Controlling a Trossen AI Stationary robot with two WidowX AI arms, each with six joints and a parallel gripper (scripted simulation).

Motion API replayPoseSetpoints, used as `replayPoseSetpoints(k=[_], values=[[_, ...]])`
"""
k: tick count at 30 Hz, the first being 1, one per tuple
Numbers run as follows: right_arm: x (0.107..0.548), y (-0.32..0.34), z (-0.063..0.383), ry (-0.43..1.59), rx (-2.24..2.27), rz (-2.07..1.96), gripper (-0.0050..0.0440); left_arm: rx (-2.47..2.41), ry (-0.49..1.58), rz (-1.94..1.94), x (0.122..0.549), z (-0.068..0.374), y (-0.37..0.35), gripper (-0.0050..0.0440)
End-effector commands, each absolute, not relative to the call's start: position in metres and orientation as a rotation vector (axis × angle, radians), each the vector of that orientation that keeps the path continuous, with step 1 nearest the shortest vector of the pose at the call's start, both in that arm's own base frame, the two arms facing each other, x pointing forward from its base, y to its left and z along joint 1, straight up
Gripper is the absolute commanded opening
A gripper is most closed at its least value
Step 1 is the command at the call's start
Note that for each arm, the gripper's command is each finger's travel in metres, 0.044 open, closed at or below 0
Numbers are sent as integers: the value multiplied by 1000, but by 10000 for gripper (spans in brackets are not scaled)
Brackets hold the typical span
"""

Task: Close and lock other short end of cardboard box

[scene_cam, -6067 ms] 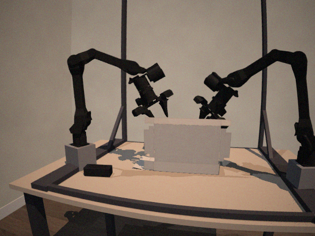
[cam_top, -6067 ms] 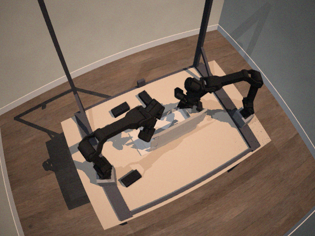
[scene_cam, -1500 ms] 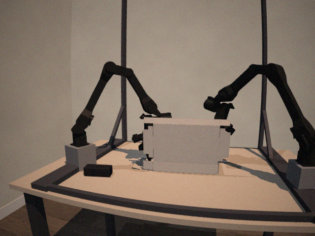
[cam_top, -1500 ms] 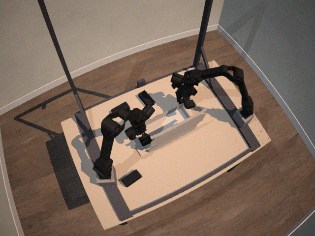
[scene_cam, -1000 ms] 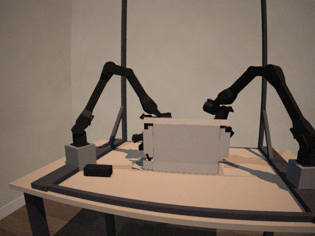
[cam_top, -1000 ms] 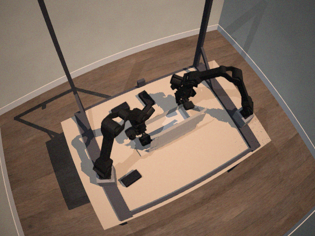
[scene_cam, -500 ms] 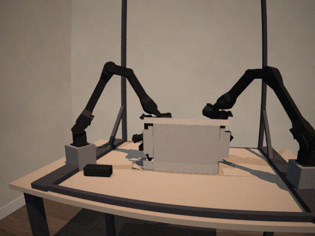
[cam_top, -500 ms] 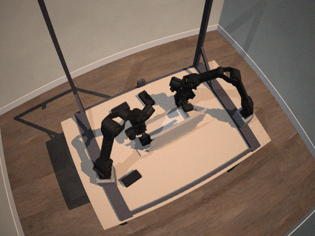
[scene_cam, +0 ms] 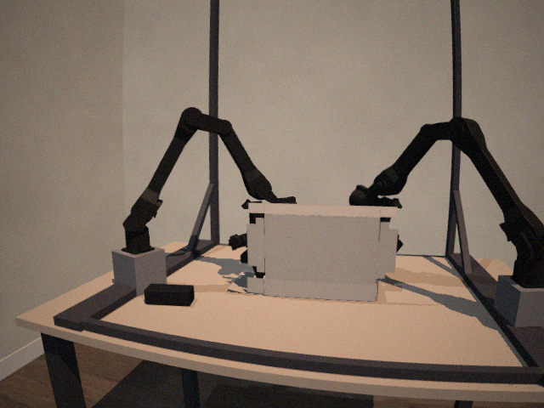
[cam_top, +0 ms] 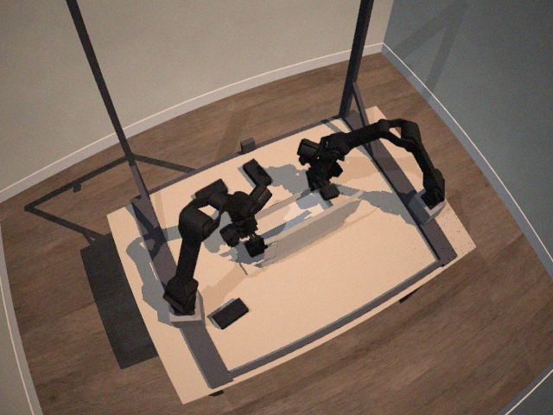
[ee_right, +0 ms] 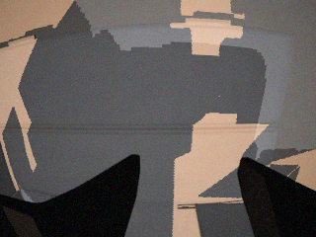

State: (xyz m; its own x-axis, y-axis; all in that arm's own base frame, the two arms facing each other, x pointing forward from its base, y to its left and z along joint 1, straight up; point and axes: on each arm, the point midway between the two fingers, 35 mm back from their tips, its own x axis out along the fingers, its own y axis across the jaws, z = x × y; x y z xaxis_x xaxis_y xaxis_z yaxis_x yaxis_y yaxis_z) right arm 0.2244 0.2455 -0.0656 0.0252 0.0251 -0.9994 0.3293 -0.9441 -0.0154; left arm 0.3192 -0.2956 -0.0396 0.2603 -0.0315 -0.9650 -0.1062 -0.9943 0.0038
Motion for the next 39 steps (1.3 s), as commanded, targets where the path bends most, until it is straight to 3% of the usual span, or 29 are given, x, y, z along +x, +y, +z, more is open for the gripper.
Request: replayPoseSetpoints(k=[1,26,34,35,39], values=[[225,246,-67,377,2090,-2012,251,-2474,154,1851,323,-30,-299,3],[201,222,-94,369,2077,-2019,251,-2474,155,1850,323,-30,-299,3],[205,228,-90,378,2091,-2011,251,-2473,155,1850,323,-30,-299,3],[222,243,-65,427,2194,-1947,245,-2473,155,1850,323,-30,-299,3],[220,245,-59,318,2265,-2042,218,-2473,155,1850,323,-30,-299,3]])
